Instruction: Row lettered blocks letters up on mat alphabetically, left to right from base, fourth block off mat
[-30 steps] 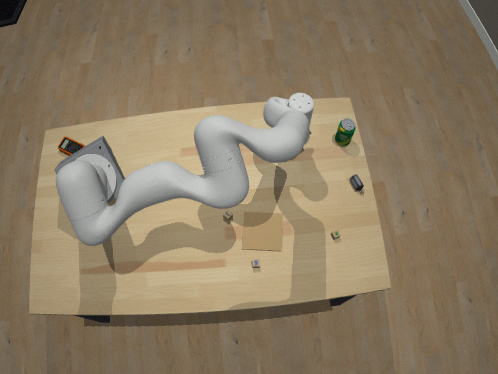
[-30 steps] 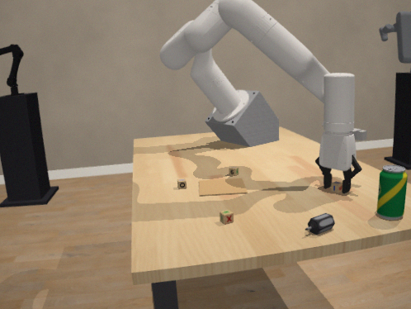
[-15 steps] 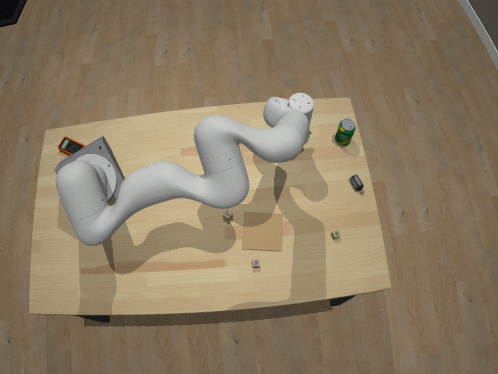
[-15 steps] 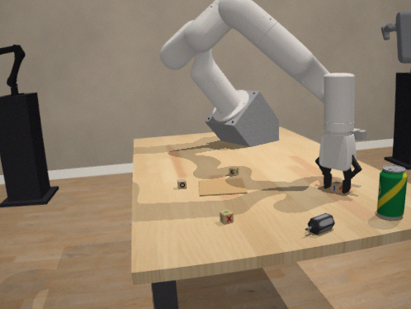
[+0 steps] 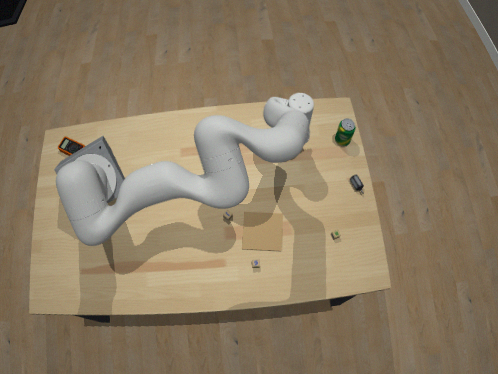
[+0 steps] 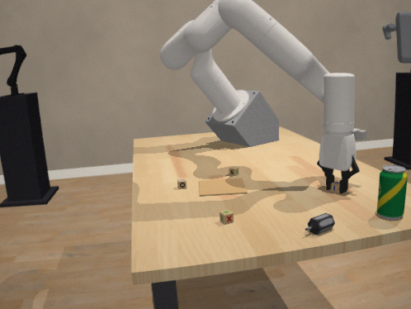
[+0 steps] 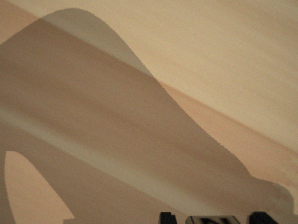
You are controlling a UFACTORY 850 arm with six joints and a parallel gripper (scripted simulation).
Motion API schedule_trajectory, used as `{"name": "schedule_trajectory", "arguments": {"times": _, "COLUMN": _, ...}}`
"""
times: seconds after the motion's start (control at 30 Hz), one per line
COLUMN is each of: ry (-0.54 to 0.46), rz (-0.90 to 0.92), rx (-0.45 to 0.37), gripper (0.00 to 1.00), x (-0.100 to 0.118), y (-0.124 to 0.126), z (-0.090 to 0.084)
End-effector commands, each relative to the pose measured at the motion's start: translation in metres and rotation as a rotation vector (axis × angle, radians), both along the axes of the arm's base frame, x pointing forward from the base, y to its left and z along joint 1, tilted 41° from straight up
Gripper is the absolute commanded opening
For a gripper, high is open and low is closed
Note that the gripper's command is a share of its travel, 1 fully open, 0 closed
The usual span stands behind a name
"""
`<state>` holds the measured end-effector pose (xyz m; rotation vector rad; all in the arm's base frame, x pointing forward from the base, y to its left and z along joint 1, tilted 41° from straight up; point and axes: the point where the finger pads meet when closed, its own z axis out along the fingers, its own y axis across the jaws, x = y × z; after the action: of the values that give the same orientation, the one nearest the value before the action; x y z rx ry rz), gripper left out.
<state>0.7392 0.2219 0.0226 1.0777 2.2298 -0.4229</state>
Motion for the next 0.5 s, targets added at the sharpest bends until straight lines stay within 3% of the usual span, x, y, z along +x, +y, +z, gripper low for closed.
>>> {"name": "schedule_trajectory", "arguments": {"times": 0.0, "ry": -0.002, "rz": 0.001, "rx": 0.001, "gripper": 0.43, "x": 0.0004, "y": 0.001, "z": 0.001}}
{"name": "schedule_trajectory", "arguments": {"times": 0.33, "ry": -0.002, "rz": 0.001, "rx": 0.001, "gripper": 0.43, "x": 0.0004, "y": 0.001, "z": 0.001}}
{"name": "schedule_trajectory", "arguments": {"times": 0.37, "ry": -0.002, "rz": 0.001, "rx": 0.001, "gripper": 0.23, "x": 0.0004, "y": 0.001, "z": 0.001}}
{"name": "schedule_trajectory", "arguments": {"times": 0.47, "ry": -0.002, "rz": 0.001, "rx": 0.001, "gripper": 0.23, "x": 0.0004, "y": 0.001, "z": 0.001}}
